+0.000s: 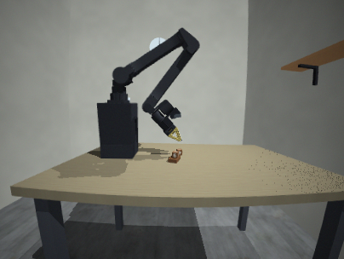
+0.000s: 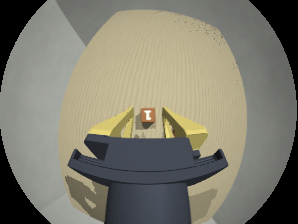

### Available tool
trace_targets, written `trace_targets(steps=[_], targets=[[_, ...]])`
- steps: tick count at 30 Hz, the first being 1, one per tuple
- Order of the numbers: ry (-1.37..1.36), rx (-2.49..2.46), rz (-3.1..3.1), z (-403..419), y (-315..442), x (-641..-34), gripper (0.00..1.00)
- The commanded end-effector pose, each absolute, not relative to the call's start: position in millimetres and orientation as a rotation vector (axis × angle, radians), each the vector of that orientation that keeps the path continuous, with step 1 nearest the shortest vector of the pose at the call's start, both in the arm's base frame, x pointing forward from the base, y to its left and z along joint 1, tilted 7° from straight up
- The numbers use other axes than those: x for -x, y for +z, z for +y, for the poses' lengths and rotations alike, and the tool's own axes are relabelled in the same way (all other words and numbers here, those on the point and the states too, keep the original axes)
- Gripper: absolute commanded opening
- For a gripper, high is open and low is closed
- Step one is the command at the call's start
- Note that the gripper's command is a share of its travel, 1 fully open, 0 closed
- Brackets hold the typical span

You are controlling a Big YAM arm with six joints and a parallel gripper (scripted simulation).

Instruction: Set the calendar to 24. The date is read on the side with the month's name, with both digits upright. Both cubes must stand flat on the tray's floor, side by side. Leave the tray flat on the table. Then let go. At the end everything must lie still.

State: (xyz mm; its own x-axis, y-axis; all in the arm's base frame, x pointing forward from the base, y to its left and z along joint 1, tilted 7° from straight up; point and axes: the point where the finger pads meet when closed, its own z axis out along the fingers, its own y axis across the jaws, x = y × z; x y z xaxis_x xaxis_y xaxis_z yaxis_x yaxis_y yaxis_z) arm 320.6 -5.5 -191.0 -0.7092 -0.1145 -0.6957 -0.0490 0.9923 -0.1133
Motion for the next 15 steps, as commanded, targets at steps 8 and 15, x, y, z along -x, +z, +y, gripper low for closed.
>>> trace_targets(steps=[8,15], targets=[[-0.120,0.123,2.336,-8.1,-190.3,-323.9,0.44],[-0.120,0.123,2.343,-9.0,-199.0,-321.7,0.44]])
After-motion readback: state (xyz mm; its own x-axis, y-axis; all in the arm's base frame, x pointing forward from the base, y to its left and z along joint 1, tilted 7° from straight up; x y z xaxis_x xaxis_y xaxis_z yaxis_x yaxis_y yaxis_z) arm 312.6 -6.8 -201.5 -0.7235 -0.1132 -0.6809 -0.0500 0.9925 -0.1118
